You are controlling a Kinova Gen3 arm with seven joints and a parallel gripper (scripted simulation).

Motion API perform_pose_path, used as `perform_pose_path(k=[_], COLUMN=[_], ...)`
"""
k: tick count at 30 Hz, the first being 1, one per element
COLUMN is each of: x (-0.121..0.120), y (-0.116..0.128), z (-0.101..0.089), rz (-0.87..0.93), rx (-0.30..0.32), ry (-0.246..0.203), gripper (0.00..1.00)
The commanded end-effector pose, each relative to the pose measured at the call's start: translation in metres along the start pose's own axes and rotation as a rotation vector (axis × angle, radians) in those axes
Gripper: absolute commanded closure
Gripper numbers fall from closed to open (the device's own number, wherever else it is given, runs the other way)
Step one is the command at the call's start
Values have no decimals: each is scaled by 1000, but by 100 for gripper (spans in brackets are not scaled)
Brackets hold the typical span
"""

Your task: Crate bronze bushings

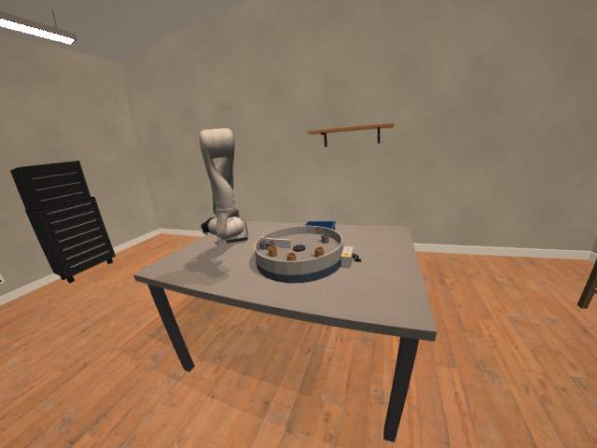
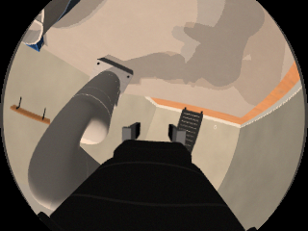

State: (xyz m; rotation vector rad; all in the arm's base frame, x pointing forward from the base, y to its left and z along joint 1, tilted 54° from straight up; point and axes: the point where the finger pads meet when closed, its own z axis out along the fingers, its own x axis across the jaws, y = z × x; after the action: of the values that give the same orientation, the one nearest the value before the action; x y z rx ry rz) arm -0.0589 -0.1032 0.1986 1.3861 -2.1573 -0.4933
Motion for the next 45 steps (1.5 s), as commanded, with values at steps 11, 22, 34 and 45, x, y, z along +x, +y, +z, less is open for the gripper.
perform_pose_path(k=[11,22,34,45], x=[-50,-40,-50,-50], y=[5,4,5,5], z=[-29,-23,-29,-29], rz=[1,1,1,1], rx=[-1,-1,-1,-1], ry=[1,1,1,1], gripper=[0,0,0,0])
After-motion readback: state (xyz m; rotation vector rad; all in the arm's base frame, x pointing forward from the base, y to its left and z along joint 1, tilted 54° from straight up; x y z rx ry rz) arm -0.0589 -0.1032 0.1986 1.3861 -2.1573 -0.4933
